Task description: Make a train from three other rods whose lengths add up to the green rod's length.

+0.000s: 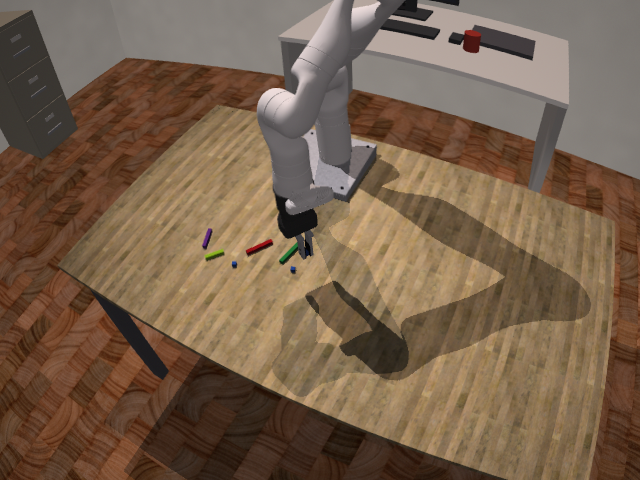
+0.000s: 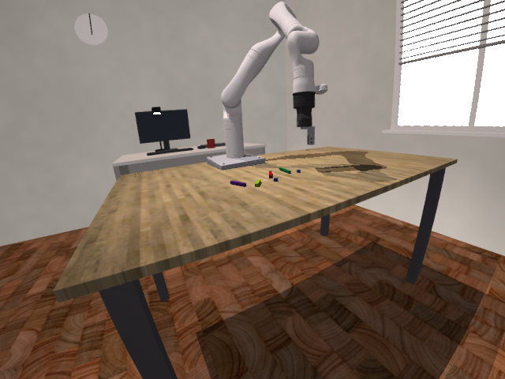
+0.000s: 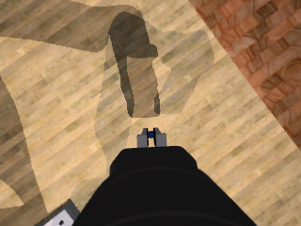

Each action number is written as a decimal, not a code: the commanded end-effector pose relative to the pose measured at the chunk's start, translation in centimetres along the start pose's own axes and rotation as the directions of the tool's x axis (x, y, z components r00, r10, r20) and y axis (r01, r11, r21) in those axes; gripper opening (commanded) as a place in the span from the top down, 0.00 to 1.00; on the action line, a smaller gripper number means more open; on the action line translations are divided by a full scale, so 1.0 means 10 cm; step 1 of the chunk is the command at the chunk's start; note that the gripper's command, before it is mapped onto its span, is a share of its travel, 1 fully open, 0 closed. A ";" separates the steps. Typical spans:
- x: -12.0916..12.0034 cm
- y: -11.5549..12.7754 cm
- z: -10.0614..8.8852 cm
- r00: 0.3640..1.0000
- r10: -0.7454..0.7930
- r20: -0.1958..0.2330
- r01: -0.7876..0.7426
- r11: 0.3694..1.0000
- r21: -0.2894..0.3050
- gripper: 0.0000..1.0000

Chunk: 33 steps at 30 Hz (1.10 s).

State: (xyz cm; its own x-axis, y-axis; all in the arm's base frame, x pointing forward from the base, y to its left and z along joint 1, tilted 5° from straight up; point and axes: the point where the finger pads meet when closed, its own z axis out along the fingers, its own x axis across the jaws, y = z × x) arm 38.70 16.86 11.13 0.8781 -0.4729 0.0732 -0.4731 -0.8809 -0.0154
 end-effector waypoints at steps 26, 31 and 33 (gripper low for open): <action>-0.49 -0.43 0.01 0.993 -0.121 -0.005 0.121 0.993 0.004 0.76; -0.49 -0.43 0.13 0.993 -0.121 -0.005 0.121 0.993 0.004 0.76; -0.49 -0.43 0.20 0.993 -0.121 -0.005 0.121 0.993 0.004 0.76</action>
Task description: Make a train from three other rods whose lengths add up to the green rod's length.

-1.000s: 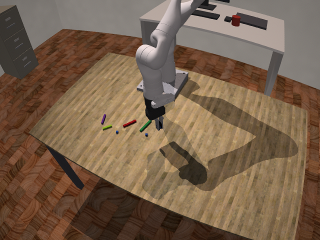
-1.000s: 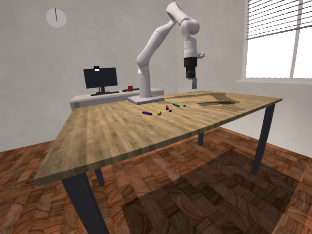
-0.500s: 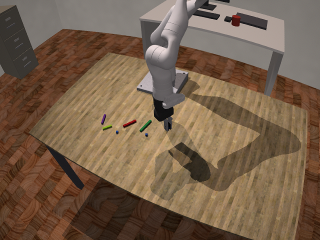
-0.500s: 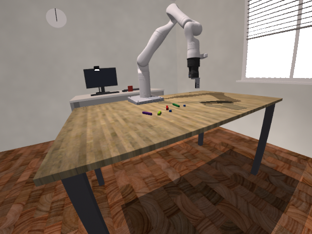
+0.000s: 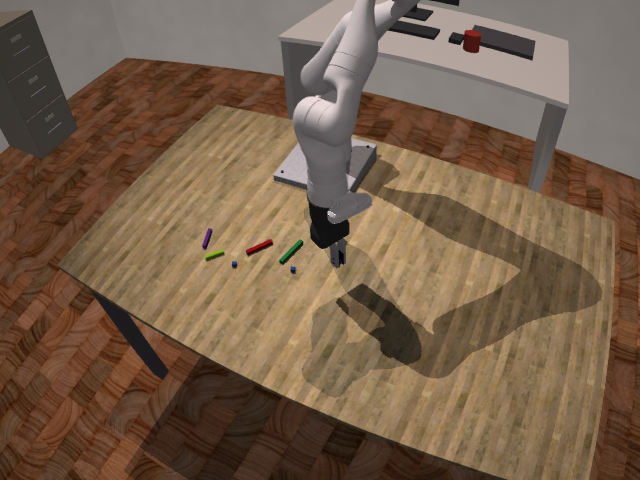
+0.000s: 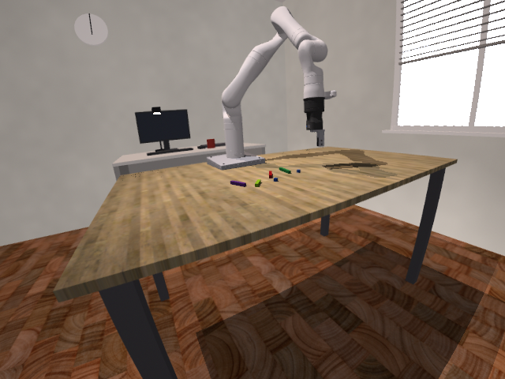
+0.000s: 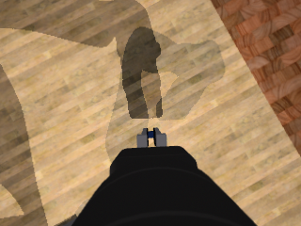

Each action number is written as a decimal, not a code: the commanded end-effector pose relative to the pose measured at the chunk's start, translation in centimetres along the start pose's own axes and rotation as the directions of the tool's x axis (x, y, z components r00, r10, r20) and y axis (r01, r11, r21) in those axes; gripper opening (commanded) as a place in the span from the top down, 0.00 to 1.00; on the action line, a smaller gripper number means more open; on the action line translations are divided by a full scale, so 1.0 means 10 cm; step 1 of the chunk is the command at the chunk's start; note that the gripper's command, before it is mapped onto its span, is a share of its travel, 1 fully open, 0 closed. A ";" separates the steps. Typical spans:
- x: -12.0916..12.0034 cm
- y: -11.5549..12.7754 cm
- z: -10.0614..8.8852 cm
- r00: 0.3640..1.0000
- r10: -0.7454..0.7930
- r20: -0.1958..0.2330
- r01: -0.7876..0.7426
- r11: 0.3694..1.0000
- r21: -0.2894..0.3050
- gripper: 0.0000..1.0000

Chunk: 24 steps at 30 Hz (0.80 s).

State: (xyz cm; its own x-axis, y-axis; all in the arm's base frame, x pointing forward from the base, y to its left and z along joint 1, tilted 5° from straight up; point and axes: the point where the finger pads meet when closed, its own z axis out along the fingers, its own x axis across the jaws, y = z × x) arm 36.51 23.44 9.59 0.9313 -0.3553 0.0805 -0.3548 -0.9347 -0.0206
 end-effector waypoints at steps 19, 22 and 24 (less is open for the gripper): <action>0.02 0.05 0.70 1.000 0.008 0.001 -0.008 1.000 -0.011 0.76; 0.02 0.05 0.73 1.000 0.008 0.001 -0.008 1.000 -0.011 0.76; 0.02 0.05 0.73 1.000 0.008 0.001 -0.008 1.000 -0.011 0.76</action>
